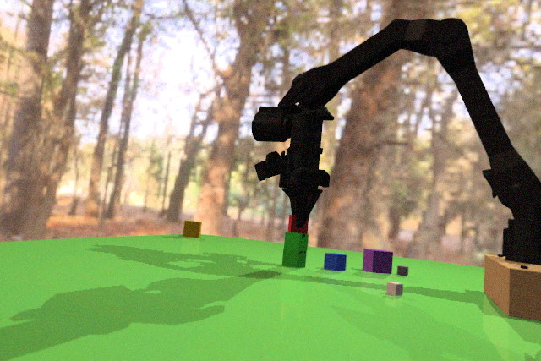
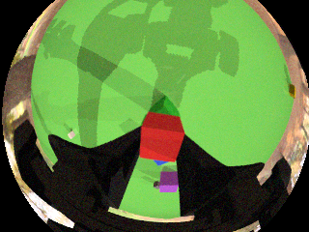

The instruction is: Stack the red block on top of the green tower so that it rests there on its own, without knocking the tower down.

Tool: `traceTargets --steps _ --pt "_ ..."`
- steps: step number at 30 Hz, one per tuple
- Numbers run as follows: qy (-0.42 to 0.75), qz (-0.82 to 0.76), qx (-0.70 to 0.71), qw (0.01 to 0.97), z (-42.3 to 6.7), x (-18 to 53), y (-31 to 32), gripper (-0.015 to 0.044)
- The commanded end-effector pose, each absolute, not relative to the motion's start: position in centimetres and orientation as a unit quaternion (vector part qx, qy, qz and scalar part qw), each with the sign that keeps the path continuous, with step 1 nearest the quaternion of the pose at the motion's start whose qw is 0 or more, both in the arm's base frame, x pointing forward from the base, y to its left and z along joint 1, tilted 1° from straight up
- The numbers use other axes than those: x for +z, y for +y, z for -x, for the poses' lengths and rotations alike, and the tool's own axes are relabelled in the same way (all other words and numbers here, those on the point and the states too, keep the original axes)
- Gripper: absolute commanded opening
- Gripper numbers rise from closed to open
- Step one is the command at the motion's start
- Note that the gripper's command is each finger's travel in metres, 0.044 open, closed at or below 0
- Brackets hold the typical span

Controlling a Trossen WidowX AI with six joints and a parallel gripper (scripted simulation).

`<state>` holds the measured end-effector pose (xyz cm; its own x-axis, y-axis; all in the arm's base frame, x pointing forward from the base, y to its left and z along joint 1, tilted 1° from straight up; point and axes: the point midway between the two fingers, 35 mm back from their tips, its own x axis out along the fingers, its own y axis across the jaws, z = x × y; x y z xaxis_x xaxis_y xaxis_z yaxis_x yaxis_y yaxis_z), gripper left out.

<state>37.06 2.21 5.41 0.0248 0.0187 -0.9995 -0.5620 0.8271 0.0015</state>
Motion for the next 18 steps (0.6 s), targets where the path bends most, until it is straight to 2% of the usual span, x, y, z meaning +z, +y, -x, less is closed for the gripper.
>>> traceTargets --steps 1,13,18 --pt "0.666 0.206 0.213 0.685 -37.00 5.26 2.20 0.0000" --pt "0.666 0.206 0.213 0.685 -37.05 5.99 2.21 0.0000" --pt "0.668 0.203 0.212 0.683 -36.89 5.43 2.20 0.0131"
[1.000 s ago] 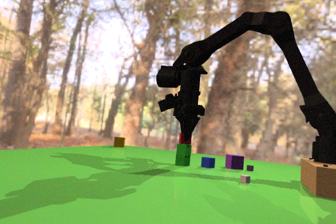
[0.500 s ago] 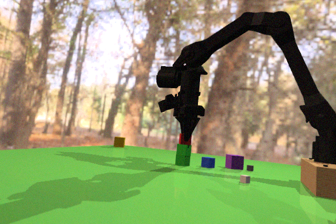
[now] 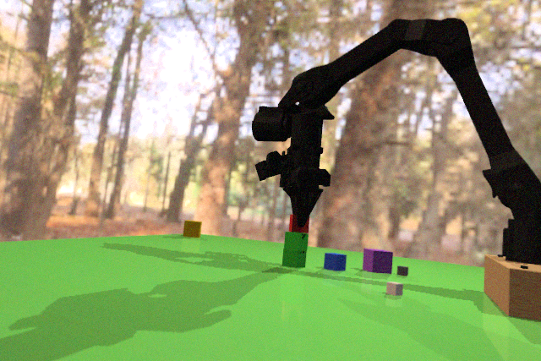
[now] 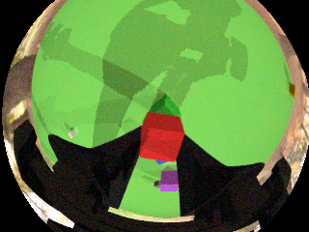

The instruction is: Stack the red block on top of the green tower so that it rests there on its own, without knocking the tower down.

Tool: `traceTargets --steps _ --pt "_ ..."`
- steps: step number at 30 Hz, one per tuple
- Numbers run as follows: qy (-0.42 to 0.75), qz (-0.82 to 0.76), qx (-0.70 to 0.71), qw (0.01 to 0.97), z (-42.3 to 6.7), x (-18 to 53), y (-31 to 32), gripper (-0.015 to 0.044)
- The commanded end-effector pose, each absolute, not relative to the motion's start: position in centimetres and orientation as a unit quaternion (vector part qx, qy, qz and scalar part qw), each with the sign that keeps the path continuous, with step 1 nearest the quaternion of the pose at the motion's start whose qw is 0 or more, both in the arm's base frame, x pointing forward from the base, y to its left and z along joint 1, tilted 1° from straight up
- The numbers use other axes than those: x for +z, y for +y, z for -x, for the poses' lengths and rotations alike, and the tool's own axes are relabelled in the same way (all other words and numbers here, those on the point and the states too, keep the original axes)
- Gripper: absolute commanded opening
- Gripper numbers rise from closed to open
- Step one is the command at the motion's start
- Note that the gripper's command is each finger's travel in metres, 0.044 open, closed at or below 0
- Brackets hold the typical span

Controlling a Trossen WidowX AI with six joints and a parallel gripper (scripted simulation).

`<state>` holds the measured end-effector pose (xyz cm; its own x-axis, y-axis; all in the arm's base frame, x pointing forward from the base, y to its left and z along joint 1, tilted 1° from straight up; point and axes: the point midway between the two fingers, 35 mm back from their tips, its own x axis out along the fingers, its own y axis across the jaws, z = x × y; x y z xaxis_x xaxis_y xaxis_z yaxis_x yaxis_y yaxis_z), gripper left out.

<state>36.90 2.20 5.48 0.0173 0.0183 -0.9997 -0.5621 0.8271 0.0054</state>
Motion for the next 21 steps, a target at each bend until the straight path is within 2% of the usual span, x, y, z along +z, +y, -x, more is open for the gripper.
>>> traceTargets --steps 1,12,21 --pt "0.668 0.203 0.212 0.683 -36.89 5.43 2.20 0.0157" --pt "0.668 0.203 0.212 0.683 -36.89 5.43 2.20 0.0440" --pt "0.668 0.203 0.212 0.683 -36.89 5.43 2.20 0.0440"
